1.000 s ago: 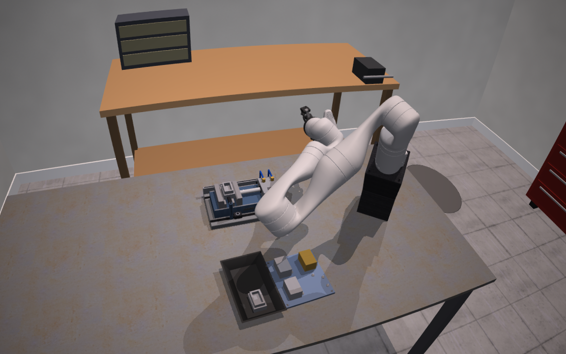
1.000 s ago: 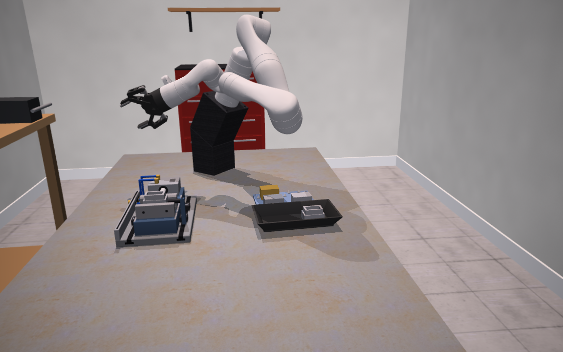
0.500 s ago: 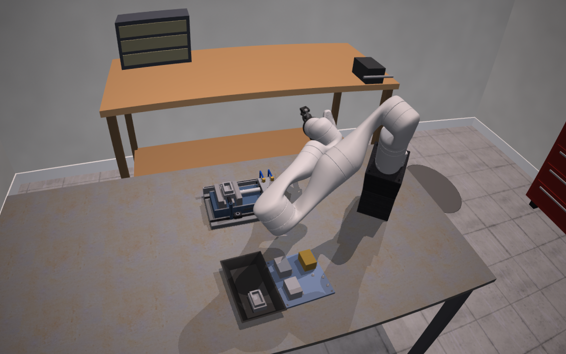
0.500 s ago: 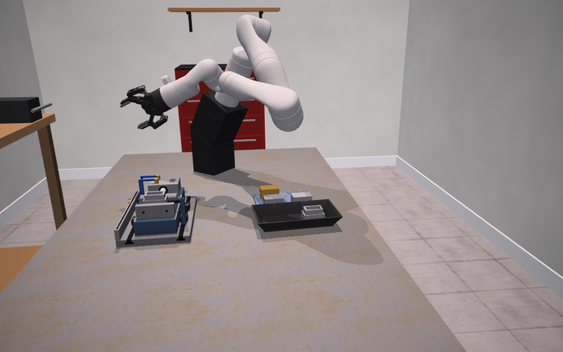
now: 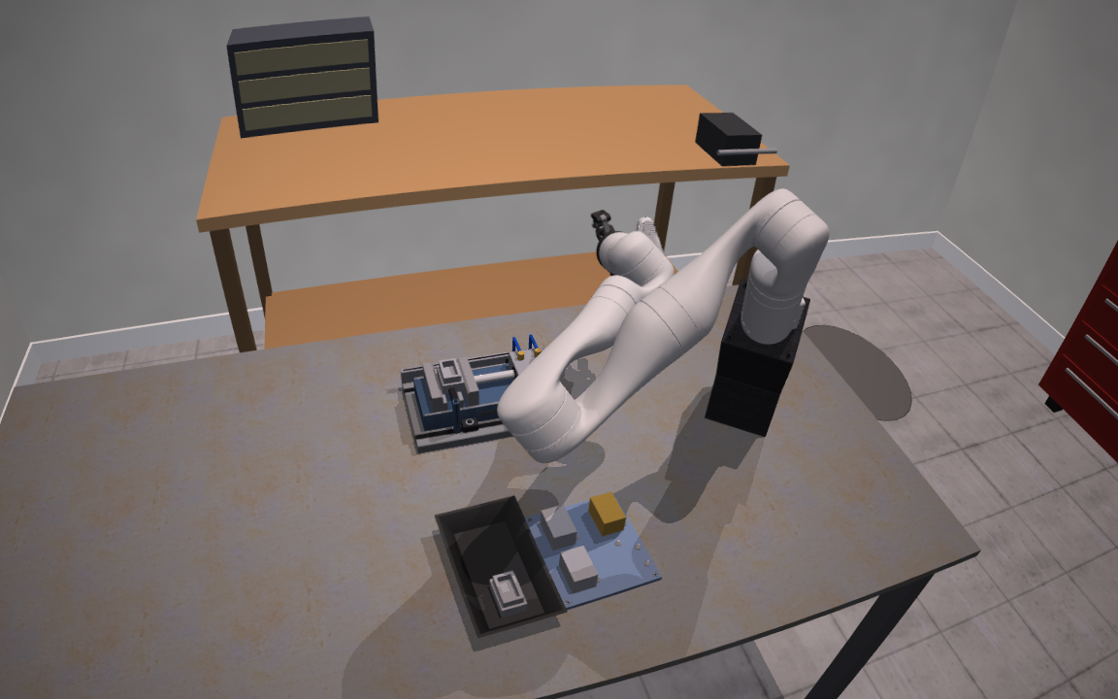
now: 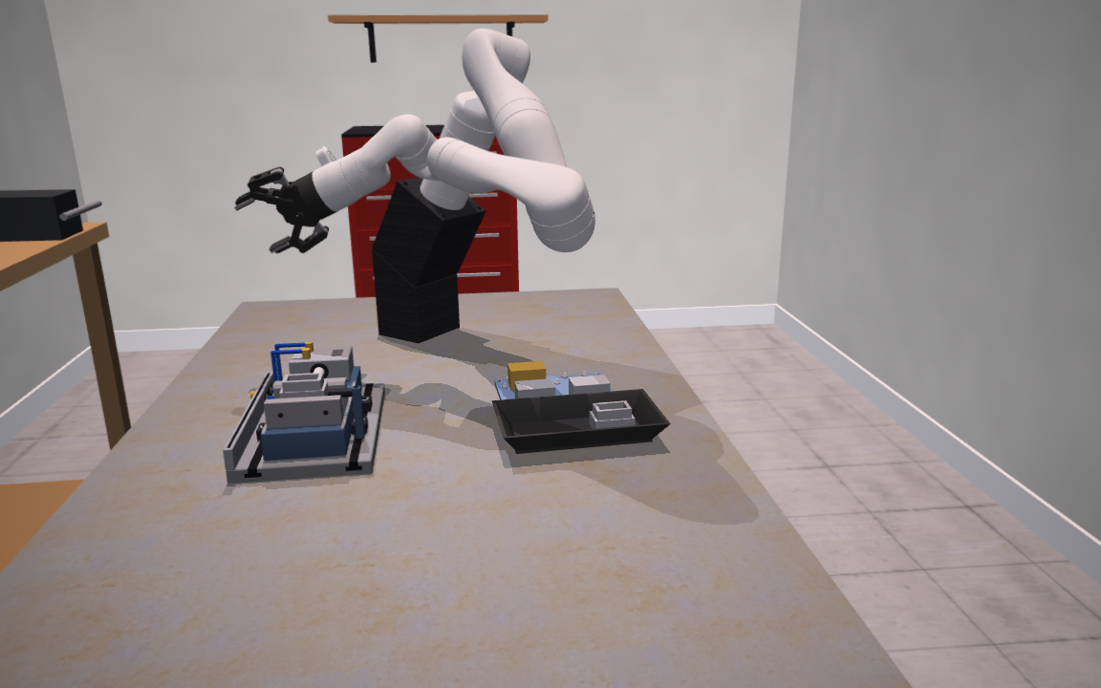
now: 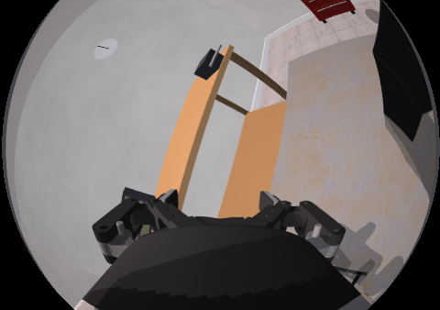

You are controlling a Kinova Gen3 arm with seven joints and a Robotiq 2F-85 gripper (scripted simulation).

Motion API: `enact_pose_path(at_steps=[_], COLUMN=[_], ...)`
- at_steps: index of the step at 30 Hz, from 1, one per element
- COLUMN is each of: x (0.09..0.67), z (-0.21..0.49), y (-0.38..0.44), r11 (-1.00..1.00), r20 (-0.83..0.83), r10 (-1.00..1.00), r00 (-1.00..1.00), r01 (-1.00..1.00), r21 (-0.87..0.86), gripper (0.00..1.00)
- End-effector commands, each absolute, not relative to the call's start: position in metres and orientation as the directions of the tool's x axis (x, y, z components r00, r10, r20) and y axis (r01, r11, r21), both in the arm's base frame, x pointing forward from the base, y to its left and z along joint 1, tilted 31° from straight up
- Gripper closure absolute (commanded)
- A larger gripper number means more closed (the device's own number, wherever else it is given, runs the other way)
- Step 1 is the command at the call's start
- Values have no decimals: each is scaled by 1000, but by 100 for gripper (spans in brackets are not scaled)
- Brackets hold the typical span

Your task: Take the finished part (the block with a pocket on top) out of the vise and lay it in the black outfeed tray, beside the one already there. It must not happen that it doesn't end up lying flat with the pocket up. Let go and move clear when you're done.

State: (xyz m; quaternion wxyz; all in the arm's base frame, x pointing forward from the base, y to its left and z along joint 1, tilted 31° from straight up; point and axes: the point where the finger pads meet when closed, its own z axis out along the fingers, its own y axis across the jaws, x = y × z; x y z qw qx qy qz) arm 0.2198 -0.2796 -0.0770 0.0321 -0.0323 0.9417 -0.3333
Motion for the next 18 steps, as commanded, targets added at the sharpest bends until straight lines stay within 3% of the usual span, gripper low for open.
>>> enact_pose_path(at_steps=[1,18], x=[221,224], z=[-77,-76], y=[-280,-278], r11=[781,789], r20=[-40,-44], r10=[-71,-55], r00=[-997,-997], r01=[-30,-16], r21=[-624,-614], gripper=[0,0])
